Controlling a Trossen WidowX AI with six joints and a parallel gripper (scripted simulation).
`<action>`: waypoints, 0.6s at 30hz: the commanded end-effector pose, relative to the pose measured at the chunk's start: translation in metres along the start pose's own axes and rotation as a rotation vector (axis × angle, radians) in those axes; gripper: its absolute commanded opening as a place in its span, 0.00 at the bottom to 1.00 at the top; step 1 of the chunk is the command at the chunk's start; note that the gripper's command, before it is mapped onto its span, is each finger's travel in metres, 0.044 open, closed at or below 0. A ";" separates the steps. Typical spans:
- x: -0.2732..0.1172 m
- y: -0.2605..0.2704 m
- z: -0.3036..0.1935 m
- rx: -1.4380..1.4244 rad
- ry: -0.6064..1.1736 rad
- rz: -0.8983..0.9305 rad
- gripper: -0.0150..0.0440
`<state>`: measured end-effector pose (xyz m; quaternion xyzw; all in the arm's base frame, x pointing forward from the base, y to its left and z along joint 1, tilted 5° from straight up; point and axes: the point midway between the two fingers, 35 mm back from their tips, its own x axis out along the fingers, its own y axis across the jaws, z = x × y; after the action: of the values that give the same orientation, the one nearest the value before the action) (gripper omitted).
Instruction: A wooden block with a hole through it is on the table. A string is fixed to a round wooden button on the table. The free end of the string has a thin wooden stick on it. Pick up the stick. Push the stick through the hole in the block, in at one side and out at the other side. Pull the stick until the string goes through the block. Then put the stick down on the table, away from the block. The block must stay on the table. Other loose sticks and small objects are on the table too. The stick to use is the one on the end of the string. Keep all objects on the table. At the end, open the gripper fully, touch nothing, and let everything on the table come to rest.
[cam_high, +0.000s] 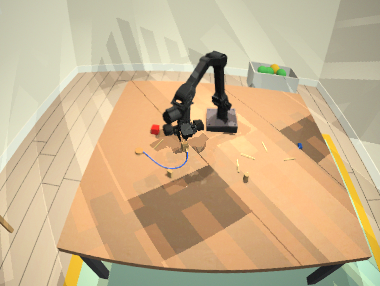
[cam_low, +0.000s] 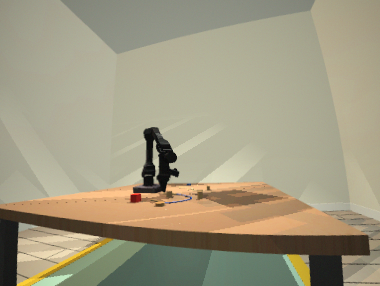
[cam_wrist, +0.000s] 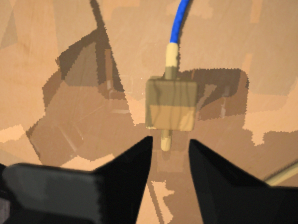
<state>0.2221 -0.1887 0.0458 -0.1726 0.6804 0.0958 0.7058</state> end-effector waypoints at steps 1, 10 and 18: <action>0.010 0.002 0.000 -0.004 -0.001 0.008 0.47; 0.015 0.003 -0.001 -0.004 -0.001 0.008 0.47; 0.014 0.002 -0.001 0.000 0.003 0.005 0.25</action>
<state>0.2209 -0.1884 0.0317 -0.1710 0.6819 0.0975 0.7045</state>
